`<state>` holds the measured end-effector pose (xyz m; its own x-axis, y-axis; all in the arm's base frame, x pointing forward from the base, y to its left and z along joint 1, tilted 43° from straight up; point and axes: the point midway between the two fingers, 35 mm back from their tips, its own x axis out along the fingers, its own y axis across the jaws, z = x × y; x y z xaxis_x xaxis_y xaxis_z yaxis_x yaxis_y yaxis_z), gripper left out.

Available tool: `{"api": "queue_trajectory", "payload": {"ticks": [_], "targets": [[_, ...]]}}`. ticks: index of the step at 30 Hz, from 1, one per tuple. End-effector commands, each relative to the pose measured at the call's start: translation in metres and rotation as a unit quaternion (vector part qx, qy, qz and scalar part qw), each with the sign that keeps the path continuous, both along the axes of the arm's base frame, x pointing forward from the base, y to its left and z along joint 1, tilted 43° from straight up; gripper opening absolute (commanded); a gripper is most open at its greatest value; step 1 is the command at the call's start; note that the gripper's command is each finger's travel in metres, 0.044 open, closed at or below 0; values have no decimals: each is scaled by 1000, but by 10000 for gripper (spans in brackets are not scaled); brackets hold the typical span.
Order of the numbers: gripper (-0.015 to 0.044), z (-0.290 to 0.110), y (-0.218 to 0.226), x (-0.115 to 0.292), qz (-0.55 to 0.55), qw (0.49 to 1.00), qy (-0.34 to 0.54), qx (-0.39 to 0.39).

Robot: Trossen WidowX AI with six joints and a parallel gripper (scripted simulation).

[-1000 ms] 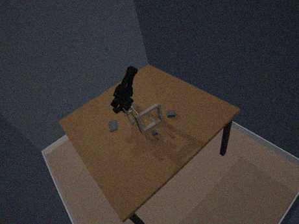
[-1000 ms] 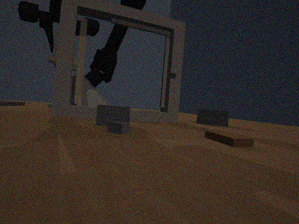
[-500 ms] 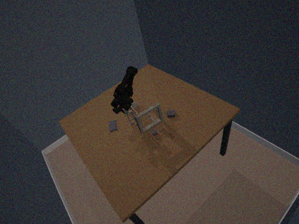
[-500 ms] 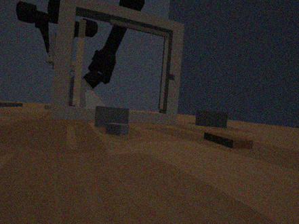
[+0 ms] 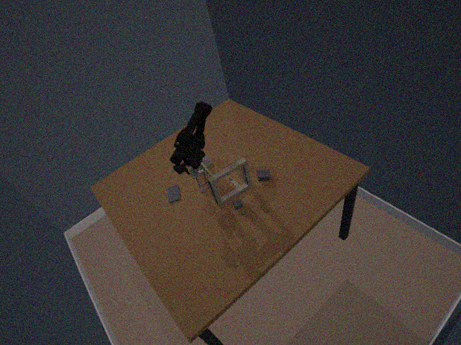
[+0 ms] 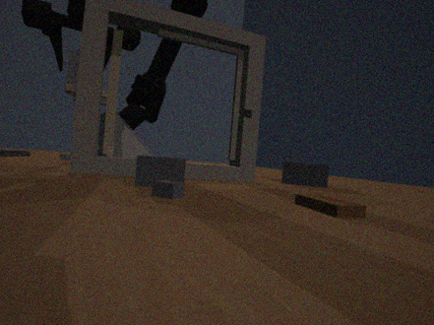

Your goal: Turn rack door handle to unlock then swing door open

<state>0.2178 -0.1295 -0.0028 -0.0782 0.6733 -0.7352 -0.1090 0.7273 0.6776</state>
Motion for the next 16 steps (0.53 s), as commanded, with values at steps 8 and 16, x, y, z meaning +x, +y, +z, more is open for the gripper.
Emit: {"api": "queue_trajectory", "payload": {"ticks": [8, 16], "targets": [[296, 11, -13, 3, 1, 1000, -3, -4], [296, 18, -20, 4, 0, 1000, -2, -4]]}}
